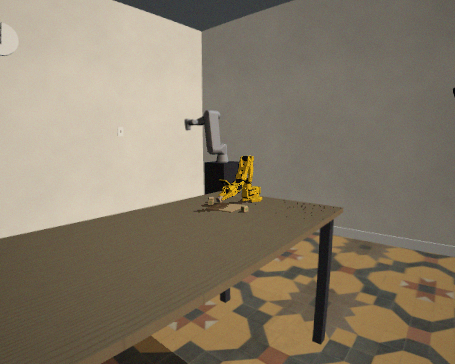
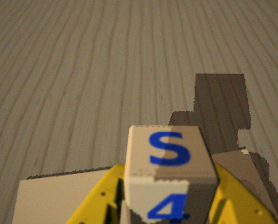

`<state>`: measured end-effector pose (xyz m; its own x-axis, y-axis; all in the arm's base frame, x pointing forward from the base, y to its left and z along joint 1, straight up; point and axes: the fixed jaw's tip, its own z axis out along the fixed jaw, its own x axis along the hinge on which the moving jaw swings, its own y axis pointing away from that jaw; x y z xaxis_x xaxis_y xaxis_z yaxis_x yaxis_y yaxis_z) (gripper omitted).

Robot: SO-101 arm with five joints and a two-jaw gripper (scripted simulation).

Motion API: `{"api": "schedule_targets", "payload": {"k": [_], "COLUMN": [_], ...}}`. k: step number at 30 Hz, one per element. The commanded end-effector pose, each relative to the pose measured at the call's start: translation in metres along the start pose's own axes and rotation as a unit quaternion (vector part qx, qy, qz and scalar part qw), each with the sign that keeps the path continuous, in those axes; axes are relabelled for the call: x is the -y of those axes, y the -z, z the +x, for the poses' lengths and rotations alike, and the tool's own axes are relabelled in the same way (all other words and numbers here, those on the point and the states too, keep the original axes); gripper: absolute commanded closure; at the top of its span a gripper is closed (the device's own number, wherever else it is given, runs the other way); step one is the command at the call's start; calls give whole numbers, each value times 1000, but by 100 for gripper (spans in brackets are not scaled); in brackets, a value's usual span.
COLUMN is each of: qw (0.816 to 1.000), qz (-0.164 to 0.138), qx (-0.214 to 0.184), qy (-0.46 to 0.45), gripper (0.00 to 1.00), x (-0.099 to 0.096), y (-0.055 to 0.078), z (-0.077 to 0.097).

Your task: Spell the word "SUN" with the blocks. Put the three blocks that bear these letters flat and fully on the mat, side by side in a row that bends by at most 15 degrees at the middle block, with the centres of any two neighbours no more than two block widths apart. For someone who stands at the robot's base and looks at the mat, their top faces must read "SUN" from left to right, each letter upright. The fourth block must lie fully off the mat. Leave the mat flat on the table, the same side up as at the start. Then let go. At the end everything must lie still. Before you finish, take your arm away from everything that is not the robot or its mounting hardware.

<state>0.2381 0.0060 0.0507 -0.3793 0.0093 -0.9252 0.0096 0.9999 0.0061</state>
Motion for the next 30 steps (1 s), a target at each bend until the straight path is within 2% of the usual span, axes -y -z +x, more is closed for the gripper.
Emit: {"api": "schedule_targets", "payload": {"k": [1,30], "qw": [999,999], "qz": [2,2], "qx": [33,33], "qy": [1,1], "gripper": [100,100], "x": [1,1], "y": [-3,-7], "z": [-12,-4]}}
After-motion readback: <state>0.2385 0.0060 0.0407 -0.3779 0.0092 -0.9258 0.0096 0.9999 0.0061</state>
